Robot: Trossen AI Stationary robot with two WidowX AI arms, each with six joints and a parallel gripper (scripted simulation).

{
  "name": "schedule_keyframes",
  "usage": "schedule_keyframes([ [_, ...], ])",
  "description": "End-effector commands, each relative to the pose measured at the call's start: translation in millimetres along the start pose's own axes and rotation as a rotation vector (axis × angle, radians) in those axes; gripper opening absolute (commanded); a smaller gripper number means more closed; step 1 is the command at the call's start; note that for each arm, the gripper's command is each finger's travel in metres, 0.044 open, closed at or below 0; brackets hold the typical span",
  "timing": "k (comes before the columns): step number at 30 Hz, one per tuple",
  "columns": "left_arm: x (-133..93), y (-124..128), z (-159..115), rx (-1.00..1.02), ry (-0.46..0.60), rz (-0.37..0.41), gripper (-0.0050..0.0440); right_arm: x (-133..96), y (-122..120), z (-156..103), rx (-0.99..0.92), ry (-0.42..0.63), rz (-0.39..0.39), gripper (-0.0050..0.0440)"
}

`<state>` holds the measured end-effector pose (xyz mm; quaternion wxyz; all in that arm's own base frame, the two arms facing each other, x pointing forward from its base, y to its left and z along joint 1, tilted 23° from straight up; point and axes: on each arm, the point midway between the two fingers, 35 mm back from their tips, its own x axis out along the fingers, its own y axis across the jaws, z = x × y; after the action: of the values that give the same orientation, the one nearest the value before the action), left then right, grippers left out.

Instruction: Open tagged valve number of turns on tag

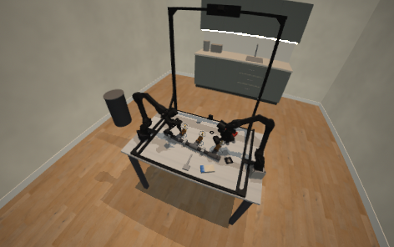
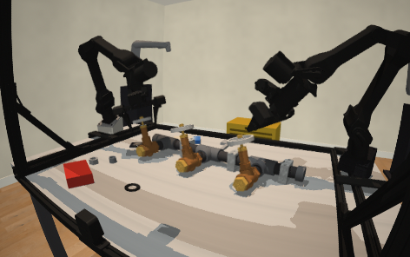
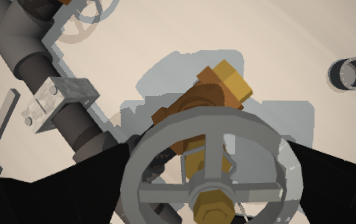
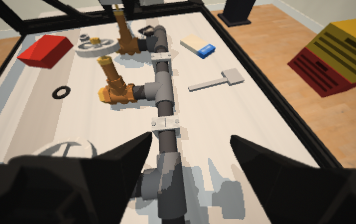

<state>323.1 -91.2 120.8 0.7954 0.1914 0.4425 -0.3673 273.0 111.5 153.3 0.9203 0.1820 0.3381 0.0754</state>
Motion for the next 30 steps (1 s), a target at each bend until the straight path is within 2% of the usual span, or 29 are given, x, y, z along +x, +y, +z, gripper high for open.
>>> schedule_keyframes([
  [1, 0.0, 0.1, 0.2, 0.179, 0.001, 0.0, 0.04, 0.0, 0.0, 0.0, 0.0, 0.0, 0.0, 0.04],
  [6, 0.0, 0.1, 0.2, 0.185, 0.001, 0.0, 0.04, 0.0, 0.0, 0.0, 0.0, 0.0, 0.0, 0.04],
  [12, -0.3, 0.2, 0.1, 0.162, 0.0, 0.0, 0.0256, 0.0, 0.0, 0.0, 0.0, 0.0, 0.0, 0.04],
  [15, -0.3, 0.2, 0.1, 0.162, 0.0, 0.0, 0.0256, 0.0, 0.0, 0.0, 0.0, 0.0, 0.0, 0.04],
  [19, -0.3, 0.2, 0.1, 0.162, 0.0, 0.0, 0.016, 0.0, 0.0, 0.0, 0.0, 0.0, 0.0, 0.04],
  [21, -0.3, 0.2, 0.1, 0.162, 0.0, 0.0, 0.016, 0.0, 0.0, 0.0, 0.0, 0.0, 0.0, 0.04],
  [22, 0.1, 0.2, 0.0, 0.151, 0.001, 0.001, 0.0136, 0.0, 0.0, 0.0, 0.0, 0.0, 0.0, 0.04],
  [27, 0.1, 0.2, 0.0, -0.222, 0.0, 0.001, 0.0016, 0.0, 0.0, 0.0, 0.0, 0.0, 0.0, 0.04],
  [28, 0.1, 0.2, 0.0, -0.288, 0.0, 0.001, 0.0, 0.0, 0.0, 0.0, 0.0, 0.0, 0.0, 0.04],
  [30, 0.1, 0.1, 0.0, -0.419, 0.0, 0.001, 0.0, 0.0, 0.0, 0.0, 0.0, 0.0, 0.0, 0.04],
])
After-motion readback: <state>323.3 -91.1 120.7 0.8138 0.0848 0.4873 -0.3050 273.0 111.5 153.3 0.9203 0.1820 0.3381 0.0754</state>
